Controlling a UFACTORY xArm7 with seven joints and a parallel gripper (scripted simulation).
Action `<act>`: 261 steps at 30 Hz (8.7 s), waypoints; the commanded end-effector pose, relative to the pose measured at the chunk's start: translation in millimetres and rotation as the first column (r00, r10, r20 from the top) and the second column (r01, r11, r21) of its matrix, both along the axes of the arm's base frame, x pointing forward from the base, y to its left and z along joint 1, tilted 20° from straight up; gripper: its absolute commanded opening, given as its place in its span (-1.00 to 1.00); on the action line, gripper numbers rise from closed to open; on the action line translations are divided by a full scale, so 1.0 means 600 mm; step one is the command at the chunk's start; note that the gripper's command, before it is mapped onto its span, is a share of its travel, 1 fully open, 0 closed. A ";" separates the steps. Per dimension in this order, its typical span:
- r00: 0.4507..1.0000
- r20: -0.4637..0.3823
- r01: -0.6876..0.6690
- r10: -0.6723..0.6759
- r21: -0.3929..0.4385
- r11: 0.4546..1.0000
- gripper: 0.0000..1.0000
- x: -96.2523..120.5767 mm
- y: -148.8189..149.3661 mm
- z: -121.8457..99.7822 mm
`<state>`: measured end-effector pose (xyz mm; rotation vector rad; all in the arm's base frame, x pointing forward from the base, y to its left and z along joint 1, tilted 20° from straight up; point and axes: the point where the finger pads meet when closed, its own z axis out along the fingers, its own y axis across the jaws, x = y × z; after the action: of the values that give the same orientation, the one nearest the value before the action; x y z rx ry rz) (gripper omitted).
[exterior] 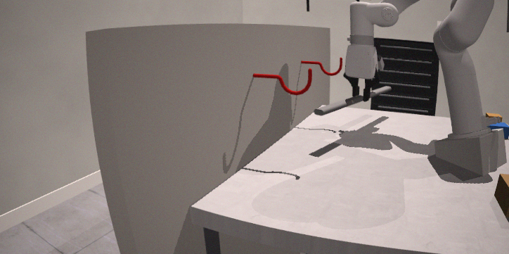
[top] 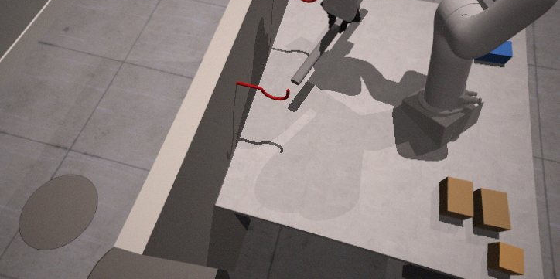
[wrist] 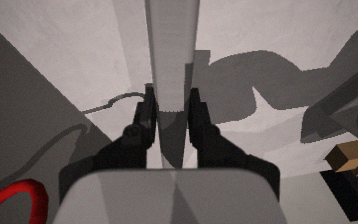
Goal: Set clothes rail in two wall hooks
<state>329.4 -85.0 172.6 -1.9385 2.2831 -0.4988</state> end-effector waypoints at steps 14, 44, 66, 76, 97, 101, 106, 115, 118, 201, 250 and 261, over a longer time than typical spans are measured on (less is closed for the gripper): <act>1.000 0.003 0.000 0.000 -0.001 1.000 -1.00 -0.012 0.008 0.044; 1.000 0.003 0.000 0.000 0.000 1.000 -1.00 -0.033 0.021 0.112; 1.000 0.003 0.000 0.000 0.000 1.000 -1.00 -0.049 0.031 0.164; 1.000 0.003 0.000 0.000 0.000 1.000 -1.00 -0.055 0.035 0.185; 1.000 0.003 0.000 0.000 0.000 1.000 -1.00 -0.071 0.044 0.235; 1.000 0.003 0.000 0.000 0.000 1.000 -1.00 -0.074 0.046 0.245; 1.000 0.003 0.000 0.000 0.000 1.000 -1.00 -0.078 0.049 0.258; 1.000 0.003 0.000 0.000 0.000 1.000 -1.00 -0.084 0.052 0.277; 1.000 0.003 0.000 0.000 0.000 1.000 -1.00 -0.086 0.054 0.284; 1.000 0.003 -0.001 0.001 0.001 1.000 -1.00 -0.117 0.233 0.268; 1.000 0.003 -0.001 0.001 0.001 1.000 -1.00 -0.128 0.318 0.249; 0.999 -0.003 -0.034 0.034 -0.009 0.999 -1.00 -0.128 0.318 0.249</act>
<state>252.0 105.0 320.3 -1.9714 2.2605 -0.5018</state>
